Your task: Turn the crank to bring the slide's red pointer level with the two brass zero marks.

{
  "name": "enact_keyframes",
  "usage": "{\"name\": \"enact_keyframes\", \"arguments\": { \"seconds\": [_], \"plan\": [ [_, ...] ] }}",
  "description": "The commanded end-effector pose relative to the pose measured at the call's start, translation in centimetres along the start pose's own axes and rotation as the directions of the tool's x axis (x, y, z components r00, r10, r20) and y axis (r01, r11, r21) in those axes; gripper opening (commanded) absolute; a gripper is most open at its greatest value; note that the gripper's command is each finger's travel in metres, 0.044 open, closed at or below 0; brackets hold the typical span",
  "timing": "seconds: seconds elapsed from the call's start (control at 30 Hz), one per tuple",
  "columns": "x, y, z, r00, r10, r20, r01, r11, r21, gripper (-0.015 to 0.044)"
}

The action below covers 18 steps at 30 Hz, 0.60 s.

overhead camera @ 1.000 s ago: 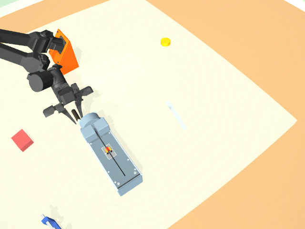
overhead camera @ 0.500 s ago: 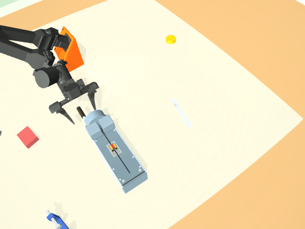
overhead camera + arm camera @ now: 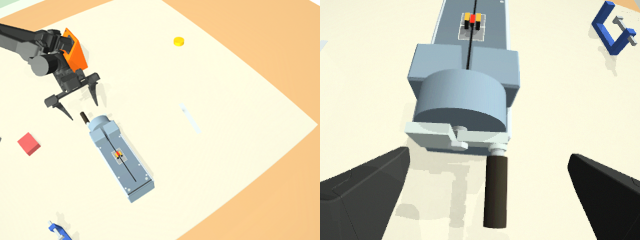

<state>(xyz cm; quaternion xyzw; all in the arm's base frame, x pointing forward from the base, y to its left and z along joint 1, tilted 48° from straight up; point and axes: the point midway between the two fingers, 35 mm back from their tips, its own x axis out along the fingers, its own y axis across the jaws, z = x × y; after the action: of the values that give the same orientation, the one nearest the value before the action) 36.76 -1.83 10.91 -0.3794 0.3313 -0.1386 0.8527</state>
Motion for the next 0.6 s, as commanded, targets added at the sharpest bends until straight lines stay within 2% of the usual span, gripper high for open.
{"name": "enact_keyframes", "arguments": {
  "seconds": [0.0,0.2,0.57],
  "plan": [
    [-2.0,-0.3,2.4,1.000,-0.006,0.018,0.006,1.000,0.014,0.0440],
    [-4.6,-0.3,4.4,1.000,-0.006,0.020,0.006,1.000,0.008,0.0440],
    [-1.9,0.1,8.4,1.000,-0.029,-0.007,0.030,0.997,0.072,0.0440]
  ]
}}
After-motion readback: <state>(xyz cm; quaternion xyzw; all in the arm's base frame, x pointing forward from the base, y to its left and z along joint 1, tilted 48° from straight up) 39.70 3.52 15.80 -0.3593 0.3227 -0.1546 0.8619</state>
